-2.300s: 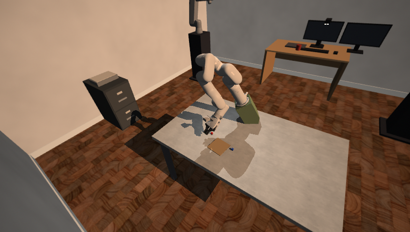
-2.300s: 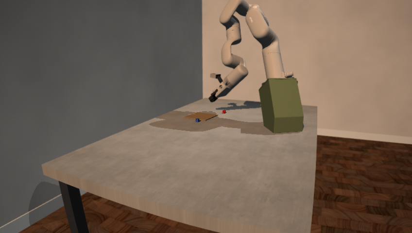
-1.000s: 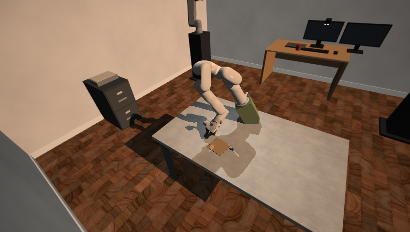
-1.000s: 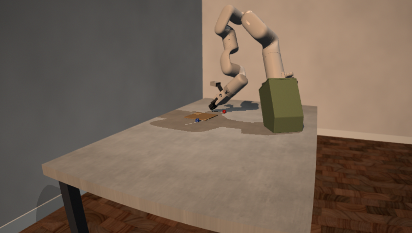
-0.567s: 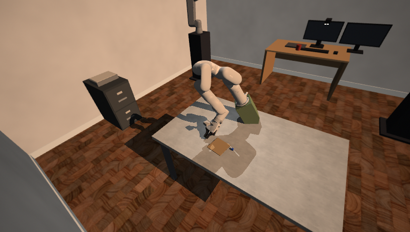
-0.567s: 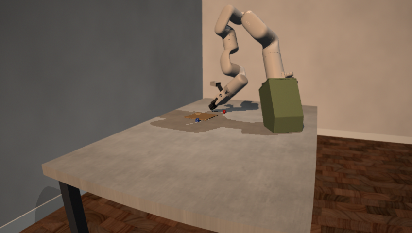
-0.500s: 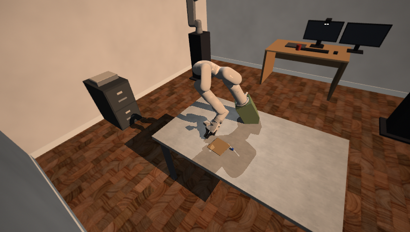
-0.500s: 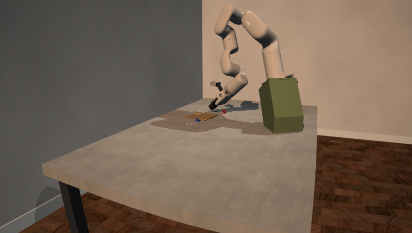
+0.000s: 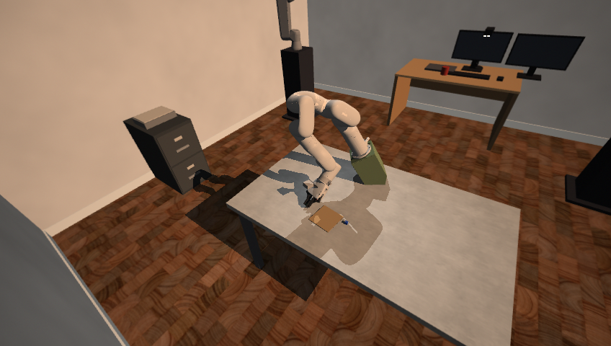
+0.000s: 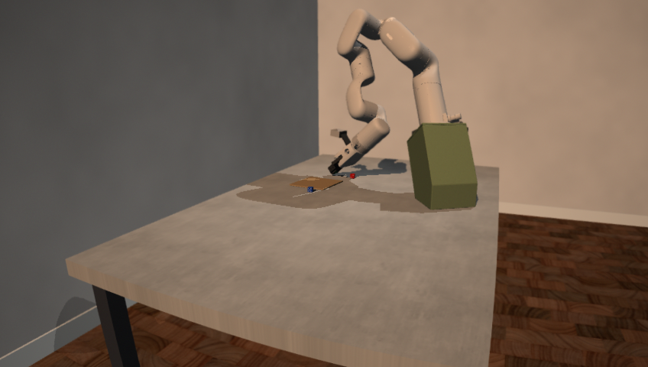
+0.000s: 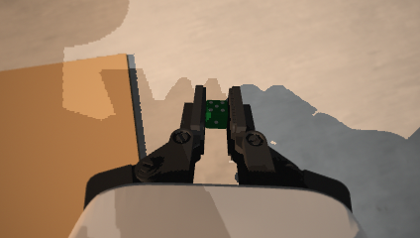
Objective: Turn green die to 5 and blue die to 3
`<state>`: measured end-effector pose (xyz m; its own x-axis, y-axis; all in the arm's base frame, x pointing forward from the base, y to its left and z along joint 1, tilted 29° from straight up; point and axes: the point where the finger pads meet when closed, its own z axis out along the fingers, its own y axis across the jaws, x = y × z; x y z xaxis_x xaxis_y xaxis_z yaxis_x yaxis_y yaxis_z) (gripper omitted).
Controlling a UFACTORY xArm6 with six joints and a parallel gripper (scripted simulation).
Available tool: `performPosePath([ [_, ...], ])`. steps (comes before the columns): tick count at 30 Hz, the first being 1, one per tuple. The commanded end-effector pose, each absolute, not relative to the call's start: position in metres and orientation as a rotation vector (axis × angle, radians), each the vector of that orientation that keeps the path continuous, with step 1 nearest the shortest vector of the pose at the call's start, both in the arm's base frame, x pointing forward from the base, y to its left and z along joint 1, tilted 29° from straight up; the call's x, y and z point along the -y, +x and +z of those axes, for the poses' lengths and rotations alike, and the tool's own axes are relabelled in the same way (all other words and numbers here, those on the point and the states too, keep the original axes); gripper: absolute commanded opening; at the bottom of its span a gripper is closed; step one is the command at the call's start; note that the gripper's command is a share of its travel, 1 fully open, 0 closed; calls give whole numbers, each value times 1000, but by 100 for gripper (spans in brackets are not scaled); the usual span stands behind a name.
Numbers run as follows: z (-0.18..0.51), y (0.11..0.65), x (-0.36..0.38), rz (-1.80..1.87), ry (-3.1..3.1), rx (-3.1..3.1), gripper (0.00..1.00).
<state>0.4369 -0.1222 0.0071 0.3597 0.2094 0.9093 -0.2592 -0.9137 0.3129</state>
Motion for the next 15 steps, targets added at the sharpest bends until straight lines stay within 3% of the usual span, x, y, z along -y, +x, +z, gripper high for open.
performPosePath([
  [1, 5, 438, 123, 1577, 2222, 43, 11],
  [15, 1, 439, 125, 1577, 2222, 43, 11],
])
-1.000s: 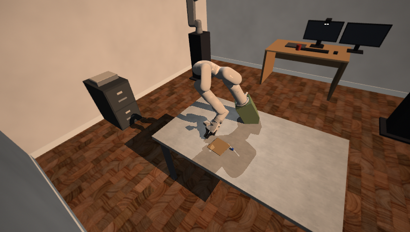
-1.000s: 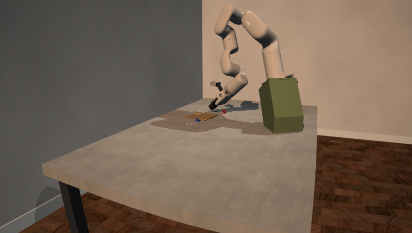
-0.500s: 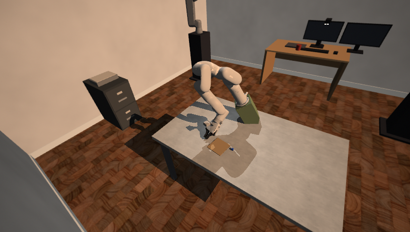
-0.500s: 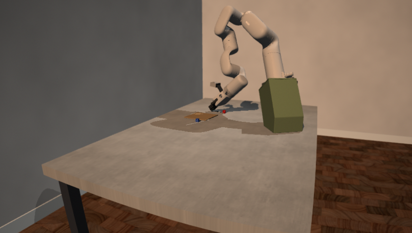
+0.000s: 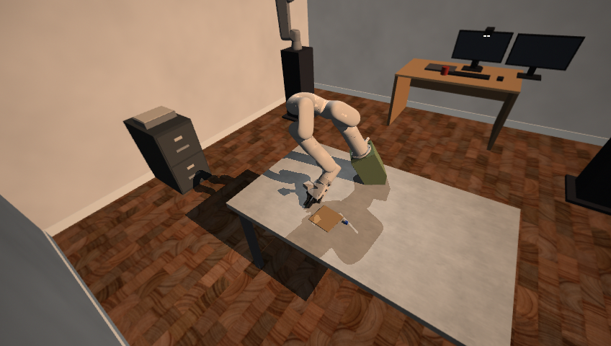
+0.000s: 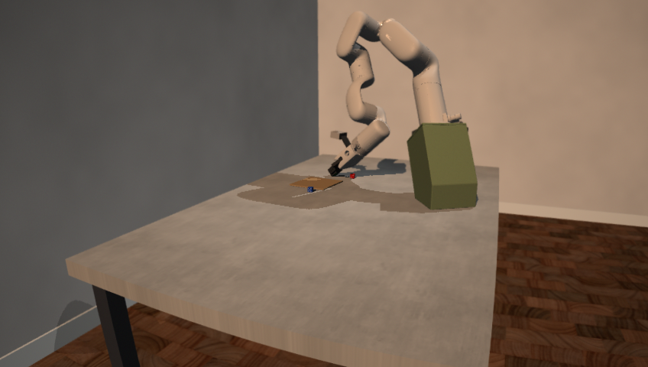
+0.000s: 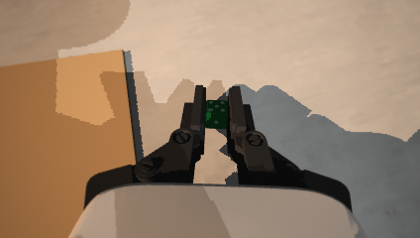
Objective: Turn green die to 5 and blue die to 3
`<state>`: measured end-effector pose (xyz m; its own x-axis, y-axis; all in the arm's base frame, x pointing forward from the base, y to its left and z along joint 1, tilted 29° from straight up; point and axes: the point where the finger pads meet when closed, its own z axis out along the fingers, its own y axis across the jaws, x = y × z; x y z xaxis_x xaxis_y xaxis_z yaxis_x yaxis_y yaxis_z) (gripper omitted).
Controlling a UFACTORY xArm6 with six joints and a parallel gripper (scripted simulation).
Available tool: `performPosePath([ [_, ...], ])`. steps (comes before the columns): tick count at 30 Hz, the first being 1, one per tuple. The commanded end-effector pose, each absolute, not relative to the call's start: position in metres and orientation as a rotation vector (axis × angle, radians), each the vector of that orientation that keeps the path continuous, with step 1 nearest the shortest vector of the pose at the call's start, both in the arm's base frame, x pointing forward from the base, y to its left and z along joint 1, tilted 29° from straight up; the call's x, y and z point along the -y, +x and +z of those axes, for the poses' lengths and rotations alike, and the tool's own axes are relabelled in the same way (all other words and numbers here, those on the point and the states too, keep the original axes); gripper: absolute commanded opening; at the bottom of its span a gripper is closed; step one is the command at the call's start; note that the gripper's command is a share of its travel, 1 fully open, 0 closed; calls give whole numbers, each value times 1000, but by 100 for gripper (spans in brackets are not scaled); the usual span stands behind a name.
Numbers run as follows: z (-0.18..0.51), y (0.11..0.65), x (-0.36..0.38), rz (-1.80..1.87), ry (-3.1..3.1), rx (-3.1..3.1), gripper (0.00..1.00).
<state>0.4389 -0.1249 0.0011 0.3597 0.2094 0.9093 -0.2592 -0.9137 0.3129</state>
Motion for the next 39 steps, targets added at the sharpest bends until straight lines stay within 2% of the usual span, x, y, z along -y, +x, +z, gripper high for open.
performPosePath([
  [1, 1, 439, 125, 1577, 2222, 43, 11],
  [34, 1, 439, 125, 1577, 2222, 43, 11],
  [35, 1, 439, 125, 1577, 2222, 43, 15],
  [39, 1, 439, 125, 1577, 2222, 43, 15],
])
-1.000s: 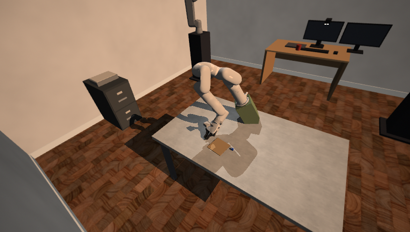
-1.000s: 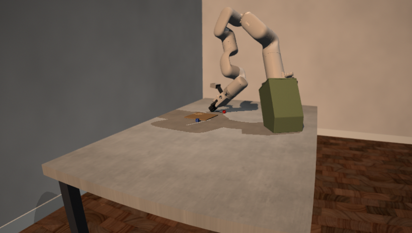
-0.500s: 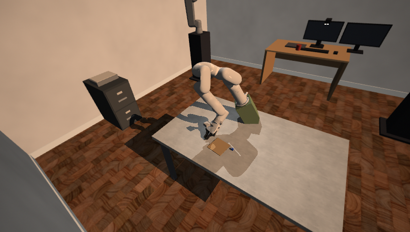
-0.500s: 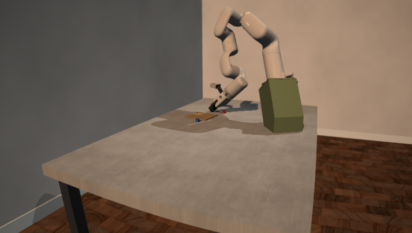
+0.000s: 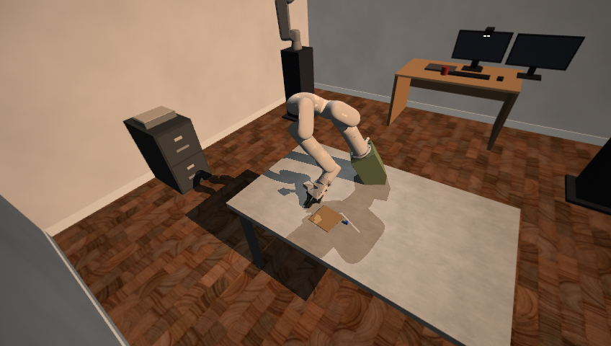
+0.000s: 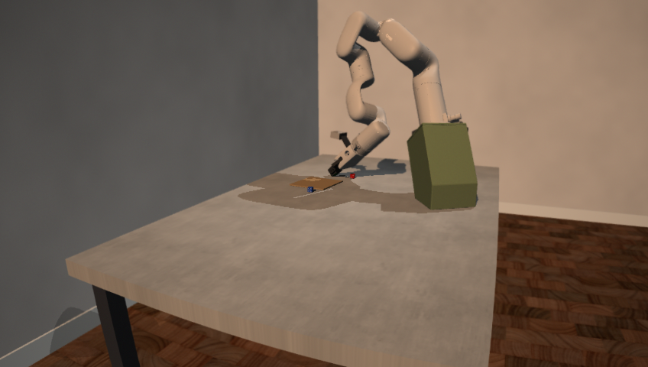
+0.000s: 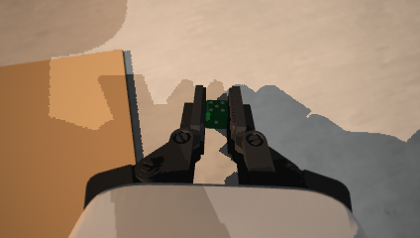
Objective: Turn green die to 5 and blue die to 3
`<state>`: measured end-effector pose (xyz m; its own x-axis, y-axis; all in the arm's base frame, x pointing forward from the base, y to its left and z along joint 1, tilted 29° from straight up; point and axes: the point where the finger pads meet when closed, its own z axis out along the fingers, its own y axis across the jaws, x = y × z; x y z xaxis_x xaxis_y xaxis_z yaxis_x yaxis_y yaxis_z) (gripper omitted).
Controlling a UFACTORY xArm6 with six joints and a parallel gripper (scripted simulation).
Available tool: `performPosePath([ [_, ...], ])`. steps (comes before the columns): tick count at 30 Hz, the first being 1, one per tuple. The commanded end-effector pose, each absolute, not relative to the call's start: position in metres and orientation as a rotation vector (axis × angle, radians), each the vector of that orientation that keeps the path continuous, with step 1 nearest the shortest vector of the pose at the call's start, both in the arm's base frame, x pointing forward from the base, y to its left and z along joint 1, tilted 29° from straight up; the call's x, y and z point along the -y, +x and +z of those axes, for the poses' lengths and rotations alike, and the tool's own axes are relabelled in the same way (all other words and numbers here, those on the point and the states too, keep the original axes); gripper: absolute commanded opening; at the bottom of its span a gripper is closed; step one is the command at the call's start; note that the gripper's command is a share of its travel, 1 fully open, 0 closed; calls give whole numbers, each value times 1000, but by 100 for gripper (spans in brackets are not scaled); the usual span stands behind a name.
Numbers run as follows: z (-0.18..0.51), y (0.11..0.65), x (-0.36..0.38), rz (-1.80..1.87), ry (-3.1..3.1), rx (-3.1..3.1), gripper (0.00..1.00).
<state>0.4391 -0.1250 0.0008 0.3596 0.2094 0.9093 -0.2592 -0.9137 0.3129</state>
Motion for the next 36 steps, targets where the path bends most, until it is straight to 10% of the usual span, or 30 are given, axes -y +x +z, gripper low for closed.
performPosePath([
  [1, 1, 439, 125, 1577, 2222, 43, 19],
  [36, 1, 439, 125, 1577, 2222, 43, 31],
])
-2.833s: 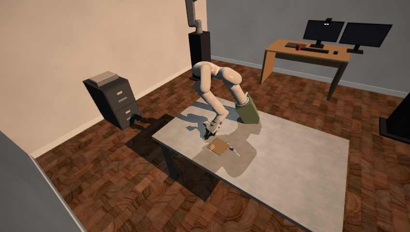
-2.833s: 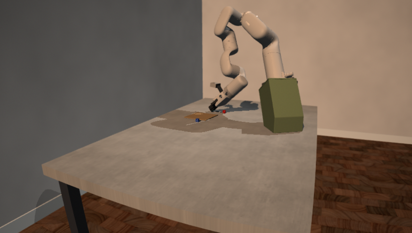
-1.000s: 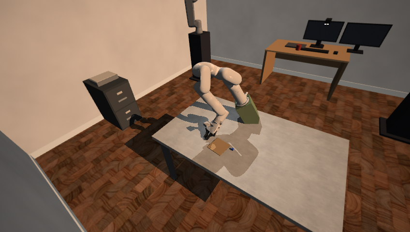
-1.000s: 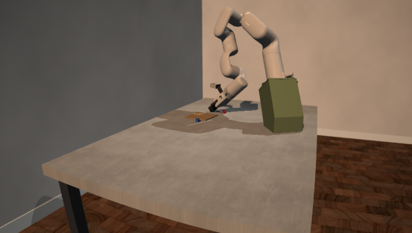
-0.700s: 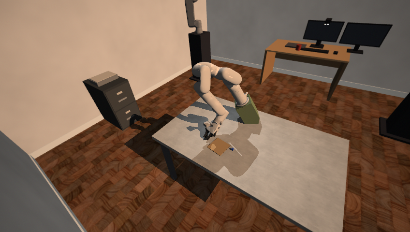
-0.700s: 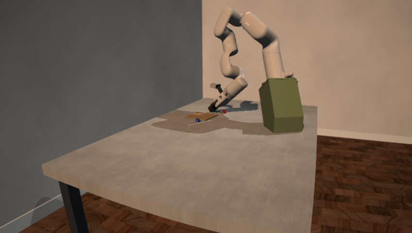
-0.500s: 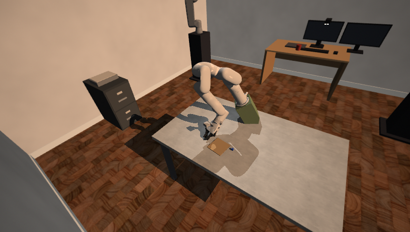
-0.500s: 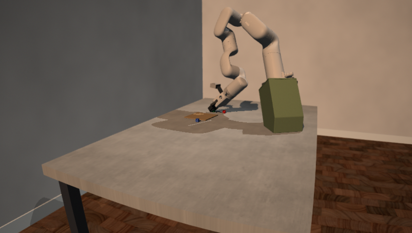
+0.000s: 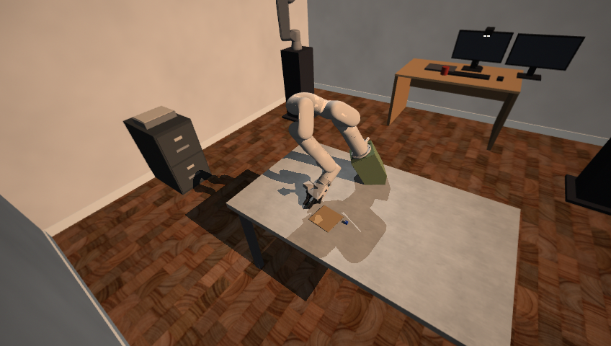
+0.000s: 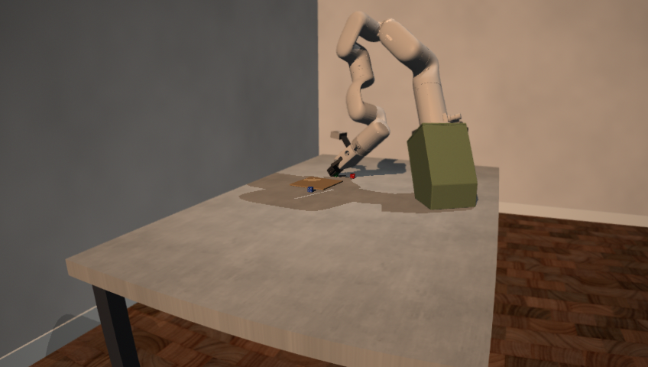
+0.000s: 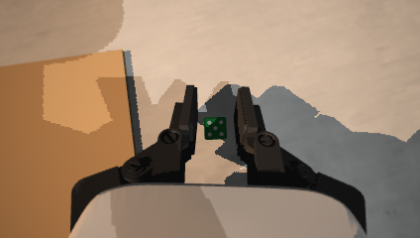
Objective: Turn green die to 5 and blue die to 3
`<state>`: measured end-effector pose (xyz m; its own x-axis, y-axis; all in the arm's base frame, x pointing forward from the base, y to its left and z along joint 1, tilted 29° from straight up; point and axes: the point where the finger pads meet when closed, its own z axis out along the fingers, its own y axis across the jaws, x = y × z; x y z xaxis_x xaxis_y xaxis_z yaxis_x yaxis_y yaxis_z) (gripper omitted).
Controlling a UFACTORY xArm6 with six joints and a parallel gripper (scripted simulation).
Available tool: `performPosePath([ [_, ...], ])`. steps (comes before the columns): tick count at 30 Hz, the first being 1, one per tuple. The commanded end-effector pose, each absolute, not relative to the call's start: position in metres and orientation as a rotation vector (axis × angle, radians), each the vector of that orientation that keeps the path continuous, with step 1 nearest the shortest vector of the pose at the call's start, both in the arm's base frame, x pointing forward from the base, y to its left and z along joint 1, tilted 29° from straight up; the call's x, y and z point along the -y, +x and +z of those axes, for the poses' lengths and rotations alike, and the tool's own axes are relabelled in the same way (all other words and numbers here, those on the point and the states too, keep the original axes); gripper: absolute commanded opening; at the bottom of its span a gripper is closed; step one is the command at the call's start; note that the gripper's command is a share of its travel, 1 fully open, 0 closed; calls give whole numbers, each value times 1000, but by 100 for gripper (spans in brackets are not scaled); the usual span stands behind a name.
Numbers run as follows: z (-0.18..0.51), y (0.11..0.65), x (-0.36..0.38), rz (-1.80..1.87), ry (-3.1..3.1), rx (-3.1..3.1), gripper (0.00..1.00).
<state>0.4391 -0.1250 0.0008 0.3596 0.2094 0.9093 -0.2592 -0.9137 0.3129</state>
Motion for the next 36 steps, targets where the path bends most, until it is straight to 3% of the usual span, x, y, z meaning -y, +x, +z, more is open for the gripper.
performPosePath([
  [1, 1, 439, 125, 1577, 2222, 43, 31],
  [22, 2, 438, 124, 1577, 2222, 43, 31],
  [36, 12, 404, 111, 1577, 2222, 43, 31],
])
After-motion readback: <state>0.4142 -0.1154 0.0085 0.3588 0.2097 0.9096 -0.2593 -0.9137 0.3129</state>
